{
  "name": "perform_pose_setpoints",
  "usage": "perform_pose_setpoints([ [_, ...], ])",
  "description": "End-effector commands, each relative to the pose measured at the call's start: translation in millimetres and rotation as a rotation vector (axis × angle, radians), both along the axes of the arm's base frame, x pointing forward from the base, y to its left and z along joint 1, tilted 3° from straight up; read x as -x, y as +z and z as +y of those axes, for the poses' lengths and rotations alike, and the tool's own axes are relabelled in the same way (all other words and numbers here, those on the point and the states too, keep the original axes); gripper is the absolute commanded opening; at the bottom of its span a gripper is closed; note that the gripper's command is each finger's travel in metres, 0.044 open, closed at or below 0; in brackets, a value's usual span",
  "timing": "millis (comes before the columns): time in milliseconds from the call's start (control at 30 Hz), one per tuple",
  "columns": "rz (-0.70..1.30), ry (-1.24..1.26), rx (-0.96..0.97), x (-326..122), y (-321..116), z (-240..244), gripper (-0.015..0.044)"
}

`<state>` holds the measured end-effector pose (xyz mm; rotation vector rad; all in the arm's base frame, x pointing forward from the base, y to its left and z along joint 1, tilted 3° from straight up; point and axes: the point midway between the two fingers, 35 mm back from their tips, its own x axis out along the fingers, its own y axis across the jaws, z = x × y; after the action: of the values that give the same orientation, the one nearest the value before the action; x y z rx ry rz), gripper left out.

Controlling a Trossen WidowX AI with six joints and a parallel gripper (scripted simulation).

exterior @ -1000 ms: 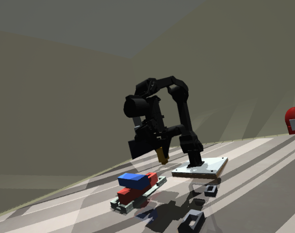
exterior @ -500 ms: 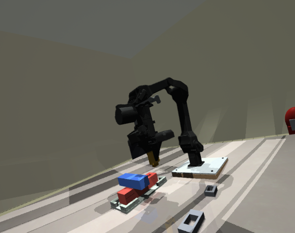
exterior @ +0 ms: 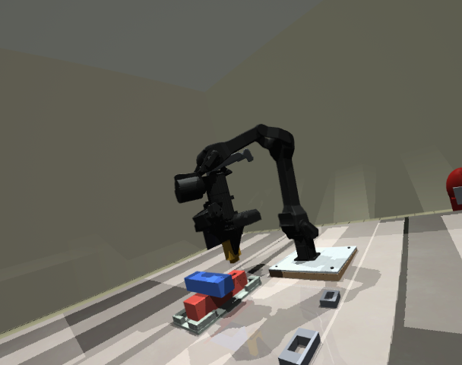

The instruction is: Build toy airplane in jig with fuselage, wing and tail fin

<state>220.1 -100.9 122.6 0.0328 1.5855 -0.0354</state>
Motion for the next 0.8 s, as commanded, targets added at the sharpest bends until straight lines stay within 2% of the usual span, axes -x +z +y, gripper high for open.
perform_pose_setpoints([
  [0,0.005,-0.002,0.004,6,-4,-13,0.0000],
  [400,0.012,-0.007,0.012,23,-10,-42,0.0000],
  [500,0.012,-0.007,0.012,23,-10,-42,0.0065],
  [767,0.012,-0.007,0.012,23,-10,-42,0.0065],
])
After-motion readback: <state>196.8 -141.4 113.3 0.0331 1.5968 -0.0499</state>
